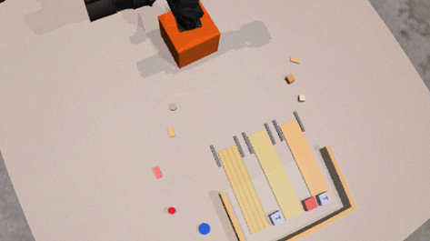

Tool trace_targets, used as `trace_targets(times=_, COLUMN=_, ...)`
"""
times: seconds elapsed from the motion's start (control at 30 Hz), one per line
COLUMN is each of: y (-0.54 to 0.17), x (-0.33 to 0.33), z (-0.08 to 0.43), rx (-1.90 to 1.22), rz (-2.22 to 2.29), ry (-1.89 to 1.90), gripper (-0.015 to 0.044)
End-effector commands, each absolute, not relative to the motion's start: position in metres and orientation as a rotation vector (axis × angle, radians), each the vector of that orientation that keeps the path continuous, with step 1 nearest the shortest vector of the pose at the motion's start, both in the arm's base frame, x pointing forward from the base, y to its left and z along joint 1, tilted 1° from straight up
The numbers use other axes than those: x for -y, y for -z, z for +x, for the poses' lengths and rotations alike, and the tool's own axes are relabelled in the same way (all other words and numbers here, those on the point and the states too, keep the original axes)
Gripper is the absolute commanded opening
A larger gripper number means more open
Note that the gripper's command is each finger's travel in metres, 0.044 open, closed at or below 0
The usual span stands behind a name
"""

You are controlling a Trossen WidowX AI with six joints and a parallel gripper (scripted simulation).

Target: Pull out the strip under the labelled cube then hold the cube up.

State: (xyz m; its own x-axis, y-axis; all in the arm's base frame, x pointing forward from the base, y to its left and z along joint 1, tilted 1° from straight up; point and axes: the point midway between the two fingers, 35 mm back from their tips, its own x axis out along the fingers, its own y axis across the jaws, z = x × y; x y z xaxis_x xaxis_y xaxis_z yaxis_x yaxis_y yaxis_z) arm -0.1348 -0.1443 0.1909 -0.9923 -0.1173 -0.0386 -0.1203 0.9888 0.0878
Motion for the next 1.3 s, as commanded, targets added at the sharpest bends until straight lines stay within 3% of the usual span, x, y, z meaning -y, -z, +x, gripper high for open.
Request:
trace_targets(times=0.0, y=-0.19, x=0.146, z=-0.134, rx=-3.094, rz=-0.196, ry=-0.126, gripper=0.04)
trace_targets(times=0.37, y=-0.138, x=0.207, z=-0.043, rx=-2.481, rz=-0.669, ry=0.53, gripper=0.04)
trace_targets(times=0.7, y=-0.106, x=0.214, z=0.089, rx=-1.723, rz=-0.774, ry=0.684, gripper=0.04)
trace_targets(times=0.97, y=-0.097, x=0.163, z=0.198, rx=-1.192, rz=-0.649, ry=0.536, gripper=0.04)
trace_targets(times=1.27, y=-0.105, x=0.046, z=0.283, rx=-0.765, rz=-0.371, ry=0.169, gripper=0.04)
